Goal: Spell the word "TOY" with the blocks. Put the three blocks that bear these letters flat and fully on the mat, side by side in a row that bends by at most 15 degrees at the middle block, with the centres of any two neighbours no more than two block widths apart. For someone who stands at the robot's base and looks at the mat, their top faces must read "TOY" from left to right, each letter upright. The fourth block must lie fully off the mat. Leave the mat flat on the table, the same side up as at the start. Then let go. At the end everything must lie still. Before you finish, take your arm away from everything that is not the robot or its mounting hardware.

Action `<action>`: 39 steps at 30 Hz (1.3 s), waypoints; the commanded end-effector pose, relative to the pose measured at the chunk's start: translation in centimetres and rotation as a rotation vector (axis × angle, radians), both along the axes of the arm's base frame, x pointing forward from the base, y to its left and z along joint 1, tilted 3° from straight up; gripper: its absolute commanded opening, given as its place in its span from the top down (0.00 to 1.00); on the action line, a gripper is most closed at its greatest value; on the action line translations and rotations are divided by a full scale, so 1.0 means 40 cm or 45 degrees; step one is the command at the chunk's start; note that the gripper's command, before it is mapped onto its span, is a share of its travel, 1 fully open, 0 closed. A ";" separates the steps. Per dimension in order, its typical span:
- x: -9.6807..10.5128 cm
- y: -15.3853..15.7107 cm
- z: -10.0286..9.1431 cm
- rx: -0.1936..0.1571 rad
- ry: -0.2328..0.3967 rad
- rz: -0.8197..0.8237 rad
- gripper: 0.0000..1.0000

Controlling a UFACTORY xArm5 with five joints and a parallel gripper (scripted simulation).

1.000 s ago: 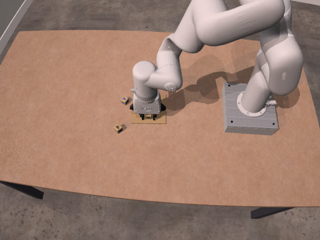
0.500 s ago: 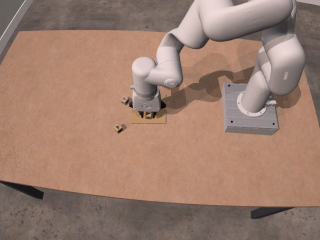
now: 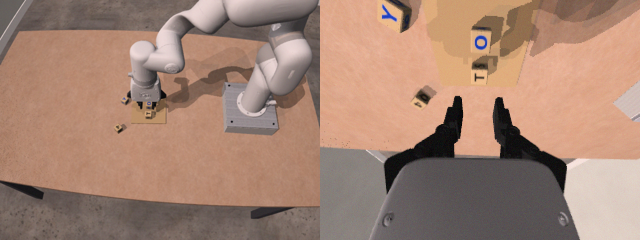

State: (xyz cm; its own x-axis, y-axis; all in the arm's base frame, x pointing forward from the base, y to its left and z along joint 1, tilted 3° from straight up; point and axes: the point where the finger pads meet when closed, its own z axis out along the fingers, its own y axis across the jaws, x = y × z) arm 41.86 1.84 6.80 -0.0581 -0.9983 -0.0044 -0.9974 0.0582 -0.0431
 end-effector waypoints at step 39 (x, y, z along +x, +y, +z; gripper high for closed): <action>0.212 -0.160 0.000 0.018 0.000 -0.576 0.00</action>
State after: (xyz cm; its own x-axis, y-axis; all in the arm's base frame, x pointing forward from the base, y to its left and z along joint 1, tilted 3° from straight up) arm 48.28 -3.03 6.98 -0.3994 -0.9166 -0.0168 -0.9155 0.3997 -0.0462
